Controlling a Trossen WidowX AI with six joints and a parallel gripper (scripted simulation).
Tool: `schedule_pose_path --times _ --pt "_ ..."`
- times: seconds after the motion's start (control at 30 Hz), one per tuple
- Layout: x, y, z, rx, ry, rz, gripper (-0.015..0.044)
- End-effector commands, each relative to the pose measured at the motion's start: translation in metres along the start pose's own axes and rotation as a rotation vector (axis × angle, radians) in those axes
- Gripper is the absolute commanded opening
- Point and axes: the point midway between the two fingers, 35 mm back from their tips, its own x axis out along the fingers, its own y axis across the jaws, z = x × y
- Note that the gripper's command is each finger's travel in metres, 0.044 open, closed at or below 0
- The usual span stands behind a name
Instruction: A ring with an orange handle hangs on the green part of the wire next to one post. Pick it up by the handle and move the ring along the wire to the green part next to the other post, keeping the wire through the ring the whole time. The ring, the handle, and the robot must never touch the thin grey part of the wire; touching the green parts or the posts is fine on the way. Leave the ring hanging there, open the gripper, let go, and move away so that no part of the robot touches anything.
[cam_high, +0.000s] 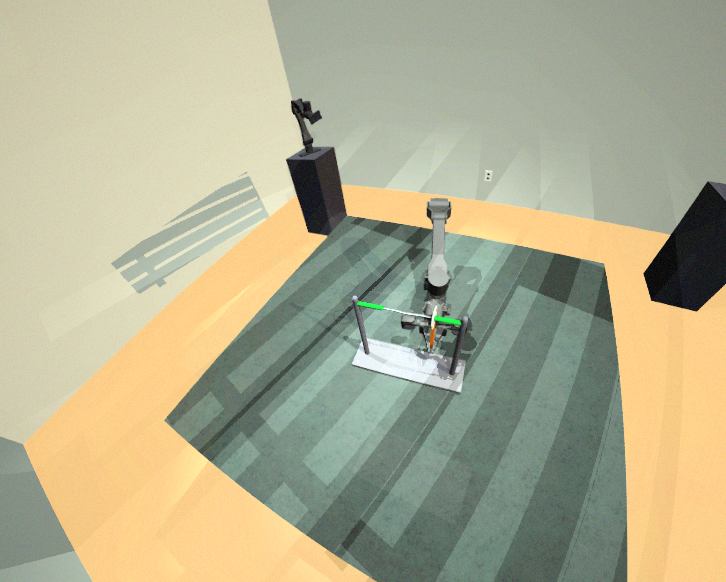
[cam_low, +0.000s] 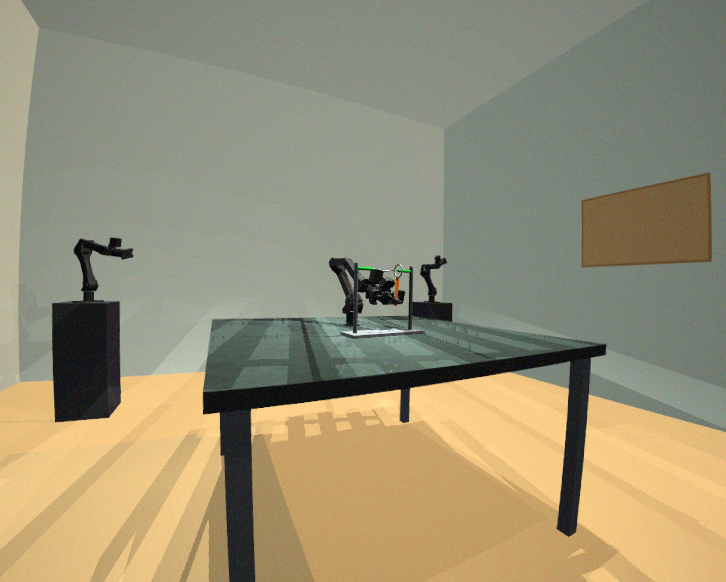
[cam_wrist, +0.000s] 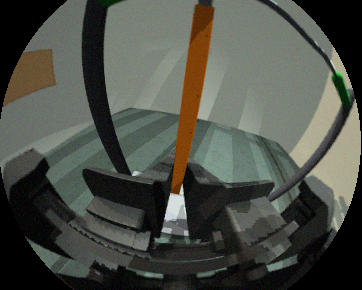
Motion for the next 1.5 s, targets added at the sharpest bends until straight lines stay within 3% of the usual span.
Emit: schedule_pose_path --times 0.0,1.4,1.47 --pt "0.001 0.003 0.001 0.003 -0.003 -0.003 -0.015" --pt "0.007 0.014 -0.017 0.004 -0.003 0.002 -0.015" --pt "0.007 0.015 -0.016 0.001 -0.003 0.008 -0.0097"
